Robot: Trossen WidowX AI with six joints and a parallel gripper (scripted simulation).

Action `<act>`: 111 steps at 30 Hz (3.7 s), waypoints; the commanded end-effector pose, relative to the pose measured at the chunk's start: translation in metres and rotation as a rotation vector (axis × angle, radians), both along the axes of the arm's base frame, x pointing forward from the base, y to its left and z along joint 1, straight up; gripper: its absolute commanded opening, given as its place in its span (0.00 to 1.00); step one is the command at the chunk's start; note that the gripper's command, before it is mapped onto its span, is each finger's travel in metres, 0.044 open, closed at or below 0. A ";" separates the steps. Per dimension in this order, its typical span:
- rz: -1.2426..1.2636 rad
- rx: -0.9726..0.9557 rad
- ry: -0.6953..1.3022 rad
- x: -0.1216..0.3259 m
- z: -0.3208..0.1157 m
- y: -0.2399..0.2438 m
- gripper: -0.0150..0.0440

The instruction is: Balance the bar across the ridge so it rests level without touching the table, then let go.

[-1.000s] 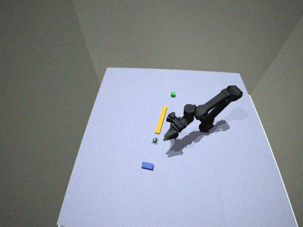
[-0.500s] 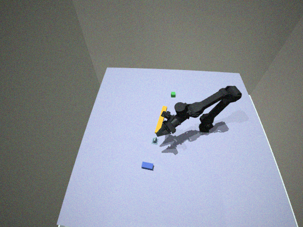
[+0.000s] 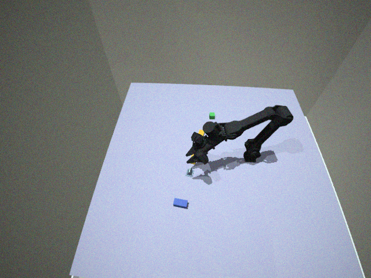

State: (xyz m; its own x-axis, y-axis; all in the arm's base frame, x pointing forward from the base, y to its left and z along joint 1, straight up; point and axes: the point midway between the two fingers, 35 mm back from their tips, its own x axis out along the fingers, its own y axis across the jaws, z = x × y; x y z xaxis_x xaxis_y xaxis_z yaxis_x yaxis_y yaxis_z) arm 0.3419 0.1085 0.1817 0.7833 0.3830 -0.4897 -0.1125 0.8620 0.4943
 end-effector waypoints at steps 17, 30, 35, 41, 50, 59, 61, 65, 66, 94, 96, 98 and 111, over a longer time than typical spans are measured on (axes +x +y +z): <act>0.171 -0.507 0.107 0.016 -0.031 -0.059 0.79; 0.373 -0.774 0.208 0.013 -0.045 -0.098 0.79; 0.470 -0.859 0.247 0.010 -0.049 -0.112 0.79; 0.599 -0.946 0.291 0.004 -0.054 -0.128 0.79; 0.816 -1.044 0.350 -0.006 -0.059 -0.152 0.79; 1.054 -1.098 0.389 -0.020 -0.061 -0.174 0.79; 1.109 -1.104 0.394 -0.023 -0.061 -0.179 0.79; 1.222 -1.109 0.400 -0.030 -0.061 -0.188 0.79; 1.250 -1.109 0.400 -0.032 -0.061 -0.190 0.79; 1.322 -1.106 0.399 -0.035 -0.110 -0.196 0.79; 1.322 -1.106 0.399 -0.034 -0.113 -0.196 0.79; 1.322 -1.106 0.399 -0.034 -0.116 -0.196 0.79; 1.322 -1.106 0.399 -0.034 -0.132 -0.196 0.79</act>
